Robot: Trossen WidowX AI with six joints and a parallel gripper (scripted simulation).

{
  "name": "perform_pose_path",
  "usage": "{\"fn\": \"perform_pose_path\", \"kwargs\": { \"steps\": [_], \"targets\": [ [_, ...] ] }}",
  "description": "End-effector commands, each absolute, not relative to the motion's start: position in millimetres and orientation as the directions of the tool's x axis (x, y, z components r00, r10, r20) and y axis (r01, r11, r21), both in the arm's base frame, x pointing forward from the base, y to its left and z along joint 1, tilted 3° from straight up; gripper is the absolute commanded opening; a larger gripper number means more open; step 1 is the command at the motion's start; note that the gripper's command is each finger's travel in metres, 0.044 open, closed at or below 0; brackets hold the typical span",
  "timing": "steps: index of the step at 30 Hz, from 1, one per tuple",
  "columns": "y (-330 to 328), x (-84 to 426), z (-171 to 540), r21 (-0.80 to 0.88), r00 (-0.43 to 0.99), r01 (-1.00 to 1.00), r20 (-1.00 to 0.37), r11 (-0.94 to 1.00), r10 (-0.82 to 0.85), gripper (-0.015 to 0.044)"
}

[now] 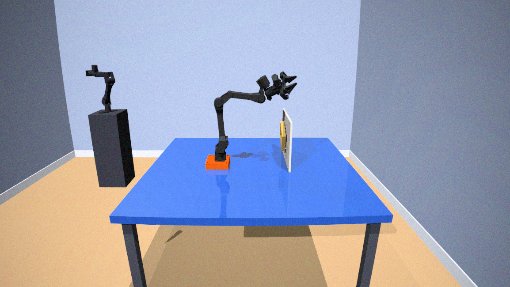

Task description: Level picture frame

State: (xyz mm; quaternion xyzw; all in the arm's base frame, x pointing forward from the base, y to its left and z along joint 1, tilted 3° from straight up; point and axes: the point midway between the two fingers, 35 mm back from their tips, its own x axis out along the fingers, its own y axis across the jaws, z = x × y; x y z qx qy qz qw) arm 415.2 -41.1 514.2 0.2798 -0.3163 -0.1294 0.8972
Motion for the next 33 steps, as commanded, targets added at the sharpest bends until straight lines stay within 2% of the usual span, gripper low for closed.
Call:
{"fn": "perform_pose_path", "kwargs": {
  "steps": [1, 11, 22, 26, 33],
  "targets": [
    [11, 383, 477, 0.749, 0.839, -0.060, 0.396, 0.660, -0.373, 0.0260],
    [90, 285, 373, 0.970, 0.956, -0.143, 0.187, 0.195, -0.226, 0.0260],
    [107, 191, 243, 0.961, 0.998, -0.046, 0.035, -0.274, -0.045, 0.0260],
    [102, 174, 214, 0.932, 1.000, -0.025, 0.018, -0.361, -0.024, 0.0260],
    [102, 172, 211, 0.928, 1.000, -0.023, 0.016, -0.371, -0.022, 0.0260]
  ]
}}
